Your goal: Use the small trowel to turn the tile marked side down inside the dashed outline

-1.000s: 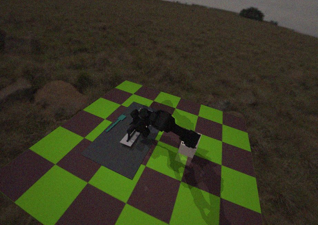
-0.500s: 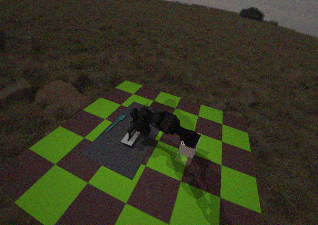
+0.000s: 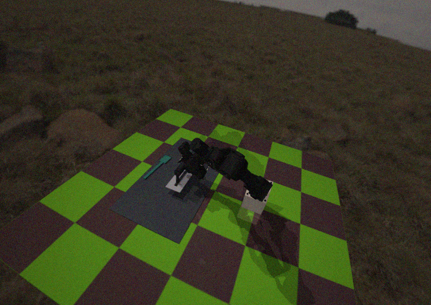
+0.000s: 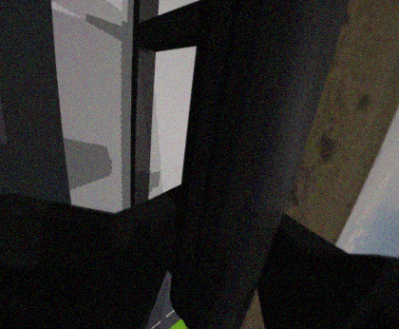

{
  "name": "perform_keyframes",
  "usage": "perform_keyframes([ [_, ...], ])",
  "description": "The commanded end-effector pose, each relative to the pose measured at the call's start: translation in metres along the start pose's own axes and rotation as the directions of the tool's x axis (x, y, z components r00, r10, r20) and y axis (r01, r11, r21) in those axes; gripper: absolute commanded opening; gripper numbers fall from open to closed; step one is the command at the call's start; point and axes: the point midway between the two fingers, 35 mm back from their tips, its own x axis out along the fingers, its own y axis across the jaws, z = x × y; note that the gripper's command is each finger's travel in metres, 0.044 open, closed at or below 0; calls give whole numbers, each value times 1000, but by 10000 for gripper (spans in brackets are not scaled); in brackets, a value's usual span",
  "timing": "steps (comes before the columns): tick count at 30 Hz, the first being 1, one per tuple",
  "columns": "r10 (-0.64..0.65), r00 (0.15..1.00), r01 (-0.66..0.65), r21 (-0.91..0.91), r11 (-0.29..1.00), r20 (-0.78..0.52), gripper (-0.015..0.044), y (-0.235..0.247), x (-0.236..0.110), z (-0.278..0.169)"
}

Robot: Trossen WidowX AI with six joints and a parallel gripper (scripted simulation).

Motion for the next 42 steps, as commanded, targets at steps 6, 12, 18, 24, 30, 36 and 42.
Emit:
perform_keyframes([
  [6,-19,1000,19,-12,1000,-3,0,-15,-7,-12],
  [12,-19,1000,19,-12,1000,-3,0,-19,-11,-21],
  [18,-19,1000,19,-13,1000,-4,0,-22,-13,-31],
  [24,-19,1000,19,-13,1000,-4,0,-24,-15,-42],
  [30,-19,1000,19,-14,1000,-4,0,-24,-15,-52],
  [36,-20,1000,19,-14,1000,-5,0,-24,-15,-63],
  [42,-20,1000,20,-15,1000,-5,0,-22,-13,-73],
])
